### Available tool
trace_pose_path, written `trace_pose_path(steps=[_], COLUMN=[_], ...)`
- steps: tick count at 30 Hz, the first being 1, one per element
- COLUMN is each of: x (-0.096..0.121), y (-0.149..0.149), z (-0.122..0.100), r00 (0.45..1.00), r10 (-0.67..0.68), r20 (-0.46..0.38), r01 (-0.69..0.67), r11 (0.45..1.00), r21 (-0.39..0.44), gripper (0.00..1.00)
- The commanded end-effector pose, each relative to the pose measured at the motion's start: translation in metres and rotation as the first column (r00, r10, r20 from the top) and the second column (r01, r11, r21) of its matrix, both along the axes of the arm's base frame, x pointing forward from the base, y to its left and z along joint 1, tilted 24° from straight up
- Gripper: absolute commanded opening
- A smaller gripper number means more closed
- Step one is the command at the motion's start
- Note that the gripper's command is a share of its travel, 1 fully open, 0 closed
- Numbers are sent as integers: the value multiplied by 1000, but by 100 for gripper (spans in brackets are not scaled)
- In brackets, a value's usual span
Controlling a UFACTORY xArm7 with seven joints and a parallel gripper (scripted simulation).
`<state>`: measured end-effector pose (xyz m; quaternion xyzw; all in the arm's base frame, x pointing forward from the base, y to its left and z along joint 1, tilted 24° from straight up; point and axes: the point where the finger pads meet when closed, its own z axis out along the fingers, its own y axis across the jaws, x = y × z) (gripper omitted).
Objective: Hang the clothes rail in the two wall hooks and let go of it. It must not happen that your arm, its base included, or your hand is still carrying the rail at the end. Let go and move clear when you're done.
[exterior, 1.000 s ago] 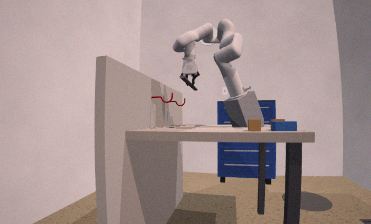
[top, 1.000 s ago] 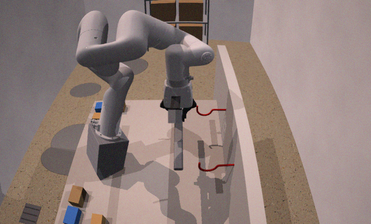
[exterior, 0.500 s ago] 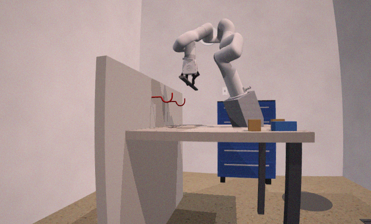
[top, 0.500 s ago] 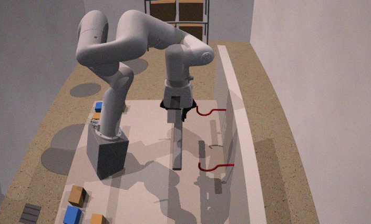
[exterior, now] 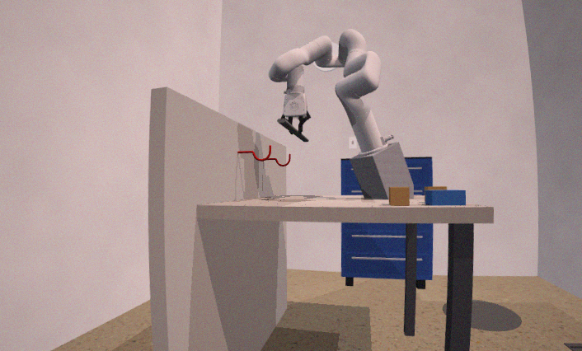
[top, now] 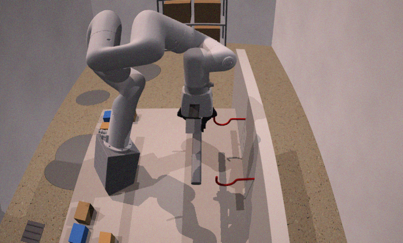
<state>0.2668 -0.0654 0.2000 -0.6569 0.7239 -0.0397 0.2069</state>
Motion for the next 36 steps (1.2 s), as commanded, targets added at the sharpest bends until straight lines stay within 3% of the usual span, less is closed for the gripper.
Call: trace_pose_path(steps=[1, 36], x=[7, 65], y=[-1, -9], z=[3, 23], r00=[1000, 1000], r10=[-1, -1], r20=[1, 1], r01=[1, 1], r11=[1000, 1000], r21=[0, 0], gripper=[0, 0])
